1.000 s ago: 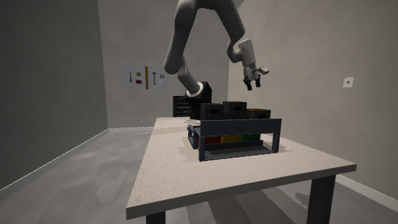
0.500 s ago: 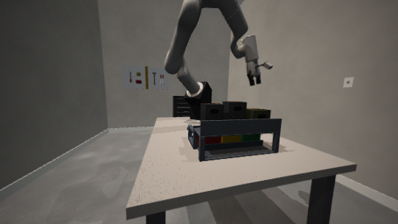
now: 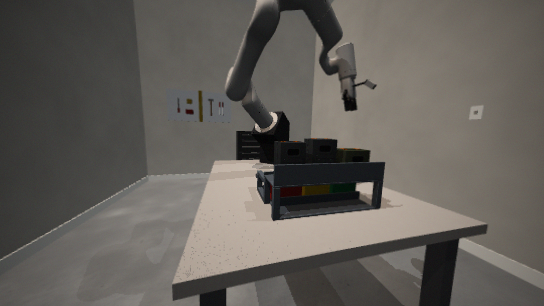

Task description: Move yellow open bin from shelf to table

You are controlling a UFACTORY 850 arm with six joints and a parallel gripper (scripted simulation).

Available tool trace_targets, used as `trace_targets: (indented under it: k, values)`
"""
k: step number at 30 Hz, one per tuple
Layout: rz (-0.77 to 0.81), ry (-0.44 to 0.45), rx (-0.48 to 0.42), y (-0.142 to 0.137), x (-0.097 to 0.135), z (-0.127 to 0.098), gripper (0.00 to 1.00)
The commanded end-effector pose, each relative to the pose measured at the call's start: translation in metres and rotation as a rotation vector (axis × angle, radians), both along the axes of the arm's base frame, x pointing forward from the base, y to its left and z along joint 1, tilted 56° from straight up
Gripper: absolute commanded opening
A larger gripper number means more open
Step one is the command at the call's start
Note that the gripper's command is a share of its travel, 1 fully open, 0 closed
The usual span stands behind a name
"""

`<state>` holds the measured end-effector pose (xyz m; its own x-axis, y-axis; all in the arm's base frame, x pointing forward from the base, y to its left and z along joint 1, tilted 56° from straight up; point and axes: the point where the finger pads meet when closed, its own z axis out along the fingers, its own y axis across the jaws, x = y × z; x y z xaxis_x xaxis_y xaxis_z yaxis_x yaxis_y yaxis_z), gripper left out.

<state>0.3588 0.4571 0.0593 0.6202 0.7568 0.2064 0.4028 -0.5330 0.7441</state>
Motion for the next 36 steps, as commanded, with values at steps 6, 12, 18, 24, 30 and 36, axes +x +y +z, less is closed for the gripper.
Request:
trace_targets:
  k: [6, 12, 18, 24, 30, 36]
  values:
    - [0.099, 0.026, -0.166, 0.029, -0.026, 0.002, 1.0]
    - [0.099, 0.026, -0.166, 0.029, -0.026, 0.002, 1.0]
    - [0.233, 0.058, -0.385, 0.065, -0.06, 0.004, 1.0]
    - [0.233, 0.058, -0.385, 0.065, -0.06, 0.004, 1.0]
    - [0.233, 0.058, -0.385, 0.065, -0.06, 0.004, 1.0]
    - [0.368, 0.09, -0.605, 0.101, -0.093, 0.007, 1.0]
